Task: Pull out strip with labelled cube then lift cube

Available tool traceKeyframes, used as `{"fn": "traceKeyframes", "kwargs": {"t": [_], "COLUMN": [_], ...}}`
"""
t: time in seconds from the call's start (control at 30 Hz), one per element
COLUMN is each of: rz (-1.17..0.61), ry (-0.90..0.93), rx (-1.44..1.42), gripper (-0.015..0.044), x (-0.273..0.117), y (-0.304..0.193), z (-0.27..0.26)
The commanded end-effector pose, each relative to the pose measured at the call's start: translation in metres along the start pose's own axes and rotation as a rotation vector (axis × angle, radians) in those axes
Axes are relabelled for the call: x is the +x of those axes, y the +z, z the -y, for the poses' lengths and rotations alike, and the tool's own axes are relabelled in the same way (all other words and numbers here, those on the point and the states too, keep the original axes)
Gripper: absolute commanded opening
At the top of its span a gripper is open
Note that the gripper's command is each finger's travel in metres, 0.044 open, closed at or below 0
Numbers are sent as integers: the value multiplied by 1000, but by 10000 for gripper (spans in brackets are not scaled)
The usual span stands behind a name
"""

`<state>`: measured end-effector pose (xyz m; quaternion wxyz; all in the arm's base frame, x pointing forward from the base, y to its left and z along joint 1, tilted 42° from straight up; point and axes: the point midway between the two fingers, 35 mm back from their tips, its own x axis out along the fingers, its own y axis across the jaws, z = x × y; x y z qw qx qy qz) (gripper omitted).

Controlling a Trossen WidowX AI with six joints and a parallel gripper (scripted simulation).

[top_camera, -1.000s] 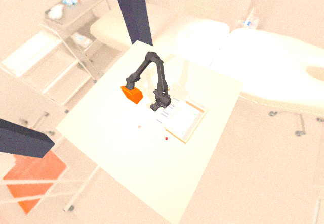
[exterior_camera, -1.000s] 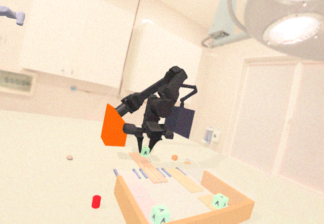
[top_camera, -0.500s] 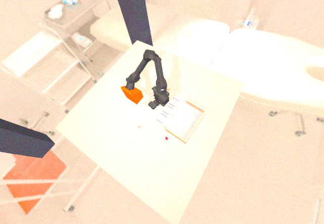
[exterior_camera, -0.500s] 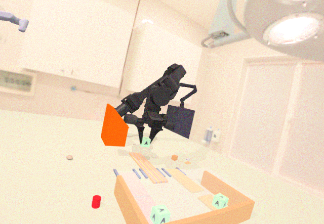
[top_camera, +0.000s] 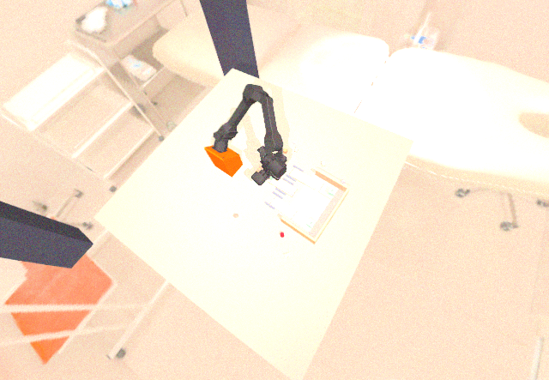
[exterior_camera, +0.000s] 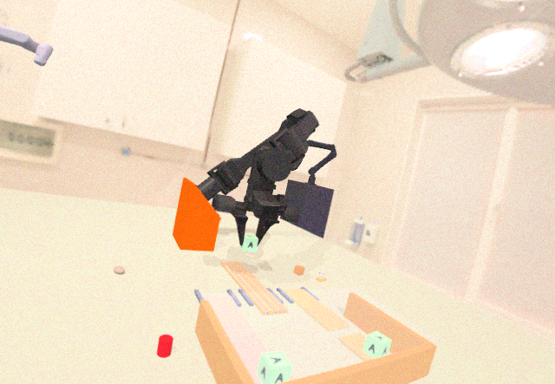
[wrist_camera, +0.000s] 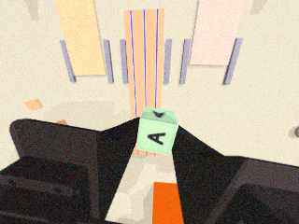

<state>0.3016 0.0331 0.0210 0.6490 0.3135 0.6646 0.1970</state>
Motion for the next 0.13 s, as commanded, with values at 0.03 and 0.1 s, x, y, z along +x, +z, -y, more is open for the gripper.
{"fn": "traceKeyframes", "kwargs": {"t": [0.03, 0.1], "rz": [-1, -1], "ry": [-3, -3], "rx": [-4, -4], "gripper": [0, 0], "x": [0, 0], "y": [0, 0], "z": [0, 0]}}
